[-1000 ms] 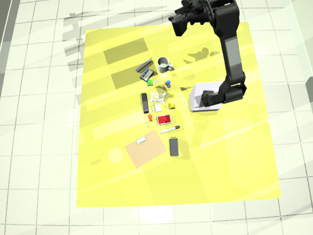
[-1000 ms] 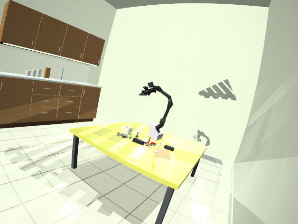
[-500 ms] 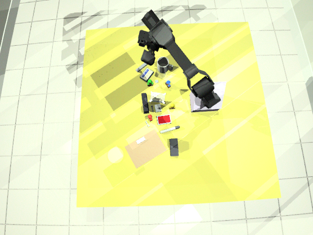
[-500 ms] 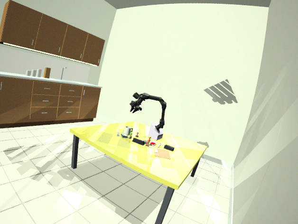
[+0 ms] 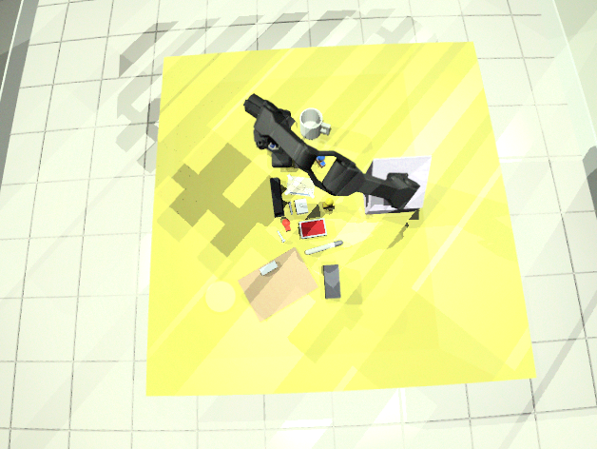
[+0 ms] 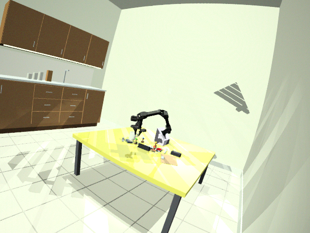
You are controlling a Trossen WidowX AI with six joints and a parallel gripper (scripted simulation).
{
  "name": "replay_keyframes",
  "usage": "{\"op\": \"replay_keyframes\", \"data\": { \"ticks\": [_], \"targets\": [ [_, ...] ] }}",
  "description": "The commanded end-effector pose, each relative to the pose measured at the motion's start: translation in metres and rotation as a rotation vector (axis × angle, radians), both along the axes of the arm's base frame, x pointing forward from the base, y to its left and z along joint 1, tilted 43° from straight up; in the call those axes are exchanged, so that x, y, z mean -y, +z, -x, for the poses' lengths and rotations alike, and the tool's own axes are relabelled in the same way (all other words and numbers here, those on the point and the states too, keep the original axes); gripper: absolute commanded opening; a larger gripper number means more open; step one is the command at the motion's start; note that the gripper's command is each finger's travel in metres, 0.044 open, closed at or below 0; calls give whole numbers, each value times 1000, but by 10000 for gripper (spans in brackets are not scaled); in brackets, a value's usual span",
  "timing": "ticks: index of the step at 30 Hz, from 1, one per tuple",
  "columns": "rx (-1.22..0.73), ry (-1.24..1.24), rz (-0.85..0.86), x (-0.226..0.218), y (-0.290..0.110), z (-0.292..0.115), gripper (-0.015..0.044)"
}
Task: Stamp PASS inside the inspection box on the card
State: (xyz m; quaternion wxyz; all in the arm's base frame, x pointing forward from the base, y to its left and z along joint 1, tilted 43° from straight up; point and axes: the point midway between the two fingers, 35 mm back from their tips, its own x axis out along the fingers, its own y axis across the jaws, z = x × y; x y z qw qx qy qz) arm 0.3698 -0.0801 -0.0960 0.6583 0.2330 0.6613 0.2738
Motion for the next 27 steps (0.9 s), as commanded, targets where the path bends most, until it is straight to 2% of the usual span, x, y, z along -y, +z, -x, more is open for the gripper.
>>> {"op": "replay_keyframes", "data": {
  "ticks": [1,27],
  "targets": [
    [2,21,2,-2,-3,2,219],
    [2,21,1,-28,-33,4,219]
  ]
}}
